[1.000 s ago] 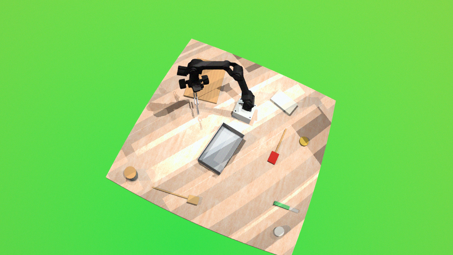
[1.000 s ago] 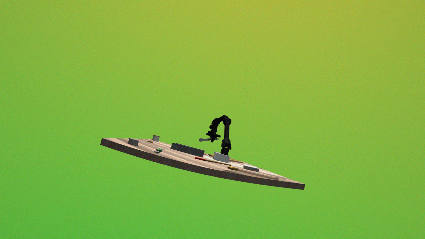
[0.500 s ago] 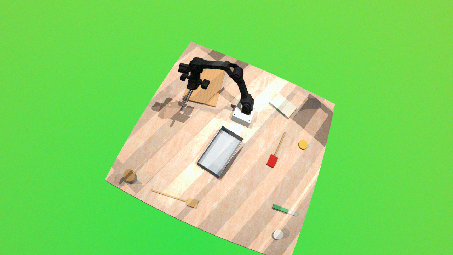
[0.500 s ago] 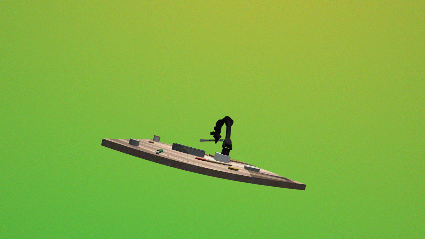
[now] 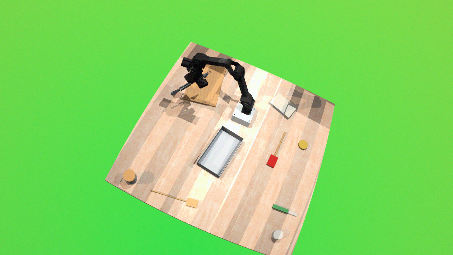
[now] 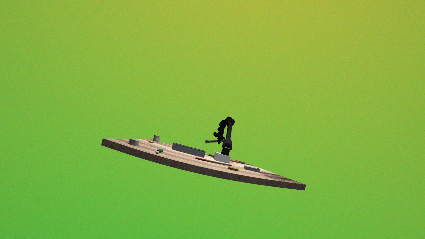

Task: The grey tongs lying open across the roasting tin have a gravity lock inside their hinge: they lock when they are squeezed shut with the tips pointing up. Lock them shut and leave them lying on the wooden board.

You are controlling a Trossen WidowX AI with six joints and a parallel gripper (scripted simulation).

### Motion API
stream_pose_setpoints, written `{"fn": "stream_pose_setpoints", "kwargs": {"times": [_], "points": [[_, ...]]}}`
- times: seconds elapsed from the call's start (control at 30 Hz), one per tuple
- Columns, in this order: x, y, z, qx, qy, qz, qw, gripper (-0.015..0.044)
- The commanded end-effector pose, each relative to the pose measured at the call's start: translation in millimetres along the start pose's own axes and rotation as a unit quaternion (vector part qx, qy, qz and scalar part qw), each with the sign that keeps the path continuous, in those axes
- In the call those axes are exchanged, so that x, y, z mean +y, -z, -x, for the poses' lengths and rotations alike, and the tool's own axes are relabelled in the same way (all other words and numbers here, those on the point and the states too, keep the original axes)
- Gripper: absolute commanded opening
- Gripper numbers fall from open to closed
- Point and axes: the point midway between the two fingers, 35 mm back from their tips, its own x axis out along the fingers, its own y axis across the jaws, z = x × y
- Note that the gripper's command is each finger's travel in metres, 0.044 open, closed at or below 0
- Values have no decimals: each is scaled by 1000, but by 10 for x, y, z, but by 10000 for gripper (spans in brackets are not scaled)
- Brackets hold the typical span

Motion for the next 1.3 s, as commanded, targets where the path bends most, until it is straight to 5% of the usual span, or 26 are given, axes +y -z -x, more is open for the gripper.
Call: {"fn": "stream_pose_setpoints", "kwargs": {"times": [0.0,0.6,1.27], "points": [[-60,80,17,-4,1,-87,996,-150],[-294,477,7,-5,-1,-443,896,-150],[-490,936,-3,-3,-4,-762,648,-150]]}}
